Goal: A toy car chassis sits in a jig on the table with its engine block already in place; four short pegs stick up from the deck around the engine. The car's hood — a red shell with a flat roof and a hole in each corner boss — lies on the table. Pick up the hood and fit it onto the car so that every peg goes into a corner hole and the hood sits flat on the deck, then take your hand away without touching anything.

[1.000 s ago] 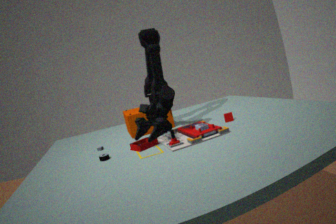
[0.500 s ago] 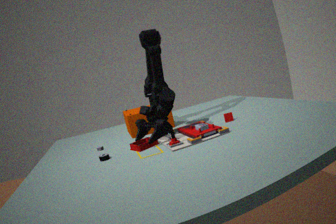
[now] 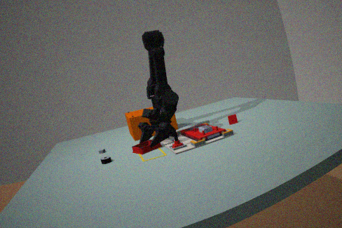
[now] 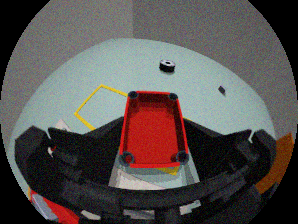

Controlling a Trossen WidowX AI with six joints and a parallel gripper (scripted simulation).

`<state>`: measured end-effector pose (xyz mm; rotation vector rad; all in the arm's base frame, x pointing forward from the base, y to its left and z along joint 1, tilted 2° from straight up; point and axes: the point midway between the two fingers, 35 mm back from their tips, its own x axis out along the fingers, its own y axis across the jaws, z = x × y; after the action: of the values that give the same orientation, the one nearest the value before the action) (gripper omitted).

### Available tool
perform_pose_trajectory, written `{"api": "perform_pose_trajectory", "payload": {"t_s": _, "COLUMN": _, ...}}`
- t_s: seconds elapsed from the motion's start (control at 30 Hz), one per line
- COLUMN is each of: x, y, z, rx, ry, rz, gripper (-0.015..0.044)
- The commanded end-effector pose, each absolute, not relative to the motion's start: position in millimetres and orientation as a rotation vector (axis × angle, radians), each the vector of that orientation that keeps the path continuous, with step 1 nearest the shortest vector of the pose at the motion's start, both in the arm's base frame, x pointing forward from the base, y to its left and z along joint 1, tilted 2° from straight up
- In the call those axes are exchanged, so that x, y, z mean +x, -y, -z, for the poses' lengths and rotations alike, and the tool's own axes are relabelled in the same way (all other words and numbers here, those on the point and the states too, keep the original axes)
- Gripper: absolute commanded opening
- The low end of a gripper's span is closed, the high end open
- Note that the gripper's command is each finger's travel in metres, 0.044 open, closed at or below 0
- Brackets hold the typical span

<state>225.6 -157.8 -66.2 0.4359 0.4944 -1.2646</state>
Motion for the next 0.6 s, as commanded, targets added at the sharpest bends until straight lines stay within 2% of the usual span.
{"api": "perform_pose_trajectory", "payload": {"t_s": 0.0, "x": 226, "y": 158, "z": 66, "rx": 0.436, "ry": -0.495, "rz": 1.264, "gripper": 0.0308}}
{"api": "perform_pose_trajectory", "payload": {"t_s": 0.17, "x": 226, "y": 158, "z": 66, "rx": 0.436, "ry": -0.495, "rz": 1.264, "gripper": 0.0275}}
{"api": "perform_pose_trajectory", "payload": {"t_s": 0.5, "x": 228, "y": 159, "z": 53, "rx": 0.436, "ry": -0.494, "rz": 1.264, "gripper": 0.0012}}
{"api": "perform_pose_trajectory", "payload": {"t_s": 0.57, "x": 229, "y": 159, "z": 49, "rx": 0.436, "ry": -0.494, "rz": 1.264, "gripper": 0.0}}
